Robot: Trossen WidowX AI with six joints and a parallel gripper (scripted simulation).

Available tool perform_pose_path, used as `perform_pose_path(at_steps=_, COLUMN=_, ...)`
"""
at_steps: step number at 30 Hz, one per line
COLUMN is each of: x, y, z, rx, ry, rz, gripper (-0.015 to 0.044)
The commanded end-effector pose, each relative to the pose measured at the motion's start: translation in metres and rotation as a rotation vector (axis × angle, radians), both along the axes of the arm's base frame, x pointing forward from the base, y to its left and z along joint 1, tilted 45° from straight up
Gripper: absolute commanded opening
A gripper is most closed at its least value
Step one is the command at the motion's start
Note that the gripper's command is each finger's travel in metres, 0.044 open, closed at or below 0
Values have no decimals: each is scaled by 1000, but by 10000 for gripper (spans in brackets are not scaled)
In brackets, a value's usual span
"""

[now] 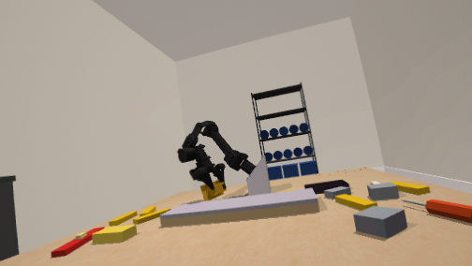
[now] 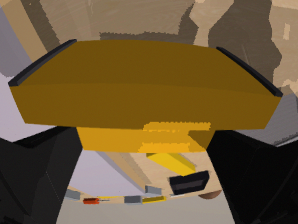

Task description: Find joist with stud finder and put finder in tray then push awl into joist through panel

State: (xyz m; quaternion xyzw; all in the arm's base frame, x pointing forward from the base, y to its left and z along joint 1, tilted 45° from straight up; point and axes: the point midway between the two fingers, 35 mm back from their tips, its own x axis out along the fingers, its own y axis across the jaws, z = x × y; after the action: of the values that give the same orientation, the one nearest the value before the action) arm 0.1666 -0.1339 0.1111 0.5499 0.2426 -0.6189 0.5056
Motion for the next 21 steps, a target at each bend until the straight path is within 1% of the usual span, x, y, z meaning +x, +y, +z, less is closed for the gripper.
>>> perform_pose_path(at_steps=1, x=1, y=0, z=1, rx=21, ry=-9, rz=14, gripper=0)
perform_pose_path(at_steps=21, x=0, y=-2, z=3, rx=98, ry=-49, rz=41, gripper=0)
